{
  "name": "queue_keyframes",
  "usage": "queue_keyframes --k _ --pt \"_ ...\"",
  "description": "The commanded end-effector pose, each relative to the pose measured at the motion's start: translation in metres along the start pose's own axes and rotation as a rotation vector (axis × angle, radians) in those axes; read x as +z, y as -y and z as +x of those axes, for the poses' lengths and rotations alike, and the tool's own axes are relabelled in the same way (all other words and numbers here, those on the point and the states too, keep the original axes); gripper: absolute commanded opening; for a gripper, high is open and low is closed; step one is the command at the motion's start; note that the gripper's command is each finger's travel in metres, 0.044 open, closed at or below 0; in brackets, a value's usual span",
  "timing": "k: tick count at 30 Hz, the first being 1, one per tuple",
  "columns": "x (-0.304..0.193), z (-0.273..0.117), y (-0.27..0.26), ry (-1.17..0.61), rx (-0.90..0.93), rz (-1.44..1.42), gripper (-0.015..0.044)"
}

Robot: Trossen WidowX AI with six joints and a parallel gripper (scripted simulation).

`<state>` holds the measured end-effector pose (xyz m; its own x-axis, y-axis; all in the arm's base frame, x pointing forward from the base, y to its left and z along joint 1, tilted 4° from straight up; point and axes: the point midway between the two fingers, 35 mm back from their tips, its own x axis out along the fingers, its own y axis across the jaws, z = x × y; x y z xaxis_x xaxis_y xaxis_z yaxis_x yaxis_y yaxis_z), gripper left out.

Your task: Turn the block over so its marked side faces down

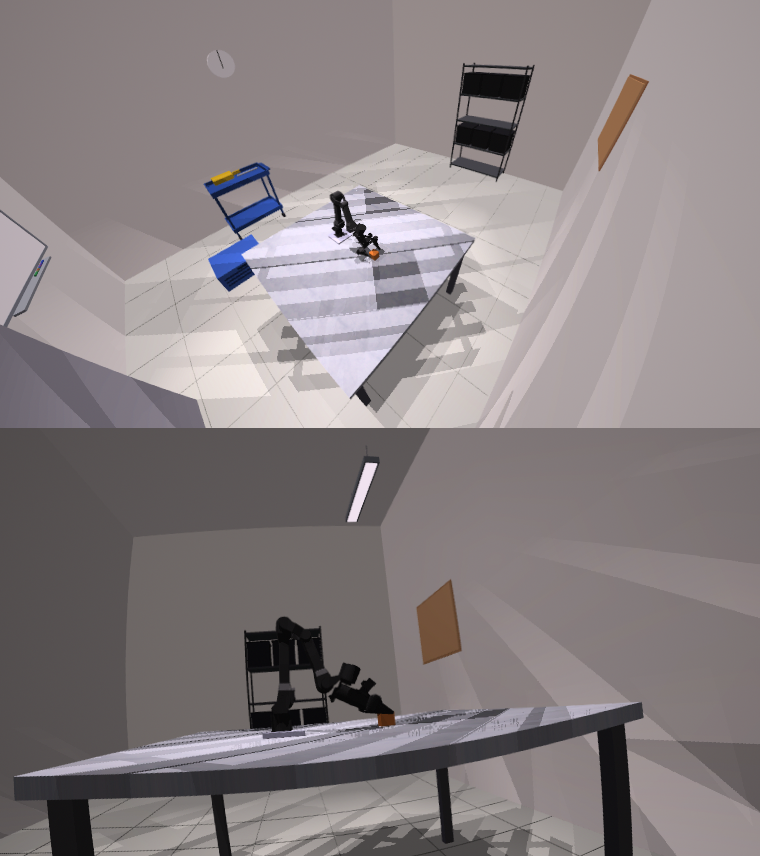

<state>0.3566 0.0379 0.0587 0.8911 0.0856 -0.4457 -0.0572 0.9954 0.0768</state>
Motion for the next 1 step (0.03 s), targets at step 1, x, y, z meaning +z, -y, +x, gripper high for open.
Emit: queue_keyframes --k 1 --pt "0.0001 -0.0001 0.0005 0.001 -0.003 0.004 0.0440"
